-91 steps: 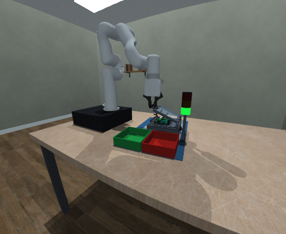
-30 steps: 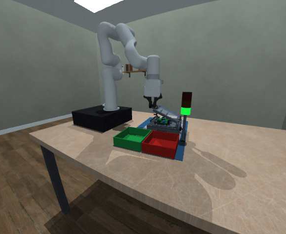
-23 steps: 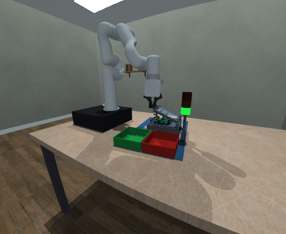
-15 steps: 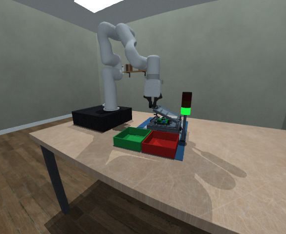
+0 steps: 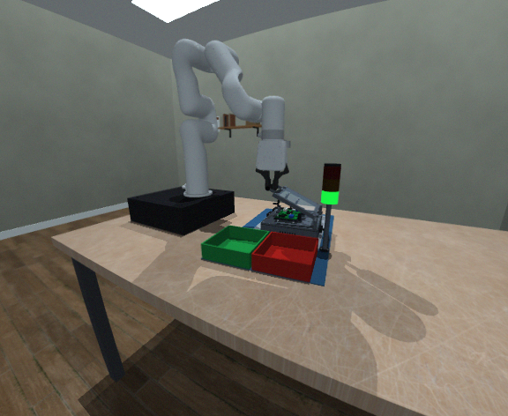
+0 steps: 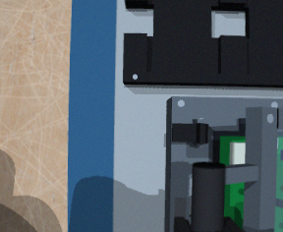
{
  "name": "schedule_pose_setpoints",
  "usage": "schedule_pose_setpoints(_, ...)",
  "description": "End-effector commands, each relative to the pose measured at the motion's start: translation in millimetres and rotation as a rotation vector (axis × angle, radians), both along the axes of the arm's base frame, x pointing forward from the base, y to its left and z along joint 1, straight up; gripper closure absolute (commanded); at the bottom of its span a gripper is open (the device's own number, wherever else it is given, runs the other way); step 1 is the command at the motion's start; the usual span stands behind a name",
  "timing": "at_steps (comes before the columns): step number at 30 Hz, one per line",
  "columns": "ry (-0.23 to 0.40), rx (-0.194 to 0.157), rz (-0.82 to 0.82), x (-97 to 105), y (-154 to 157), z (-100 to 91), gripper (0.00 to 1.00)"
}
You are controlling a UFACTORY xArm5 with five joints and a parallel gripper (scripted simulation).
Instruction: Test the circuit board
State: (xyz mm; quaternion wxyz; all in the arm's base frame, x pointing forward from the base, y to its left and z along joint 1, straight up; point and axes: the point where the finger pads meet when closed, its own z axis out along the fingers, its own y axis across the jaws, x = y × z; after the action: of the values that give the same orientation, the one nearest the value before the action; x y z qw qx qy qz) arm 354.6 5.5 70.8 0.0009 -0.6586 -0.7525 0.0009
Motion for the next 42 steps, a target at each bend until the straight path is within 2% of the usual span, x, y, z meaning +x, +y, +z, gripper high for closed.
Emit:
schedule_pose_setpoints(1,-0.005,0.0,0.0,4.9,0.5,8.9,1.0)
schedule_pose_setpoints(15,-0.005,0.0,0.0,29.4,4.0,47.4,1.0)
schedule_pose_setpoints(30,-0.005,0.0,0.0,33.1,4.5,52.1,1.0)
schedule_pose_setpoints(31,-0.005,0.0,0.0,33.1,4.5,52.1,0.72)
schedule_pose_setpoints(42,-0.005,0.0,0.0,33.1,4.5,52.1,0.72)
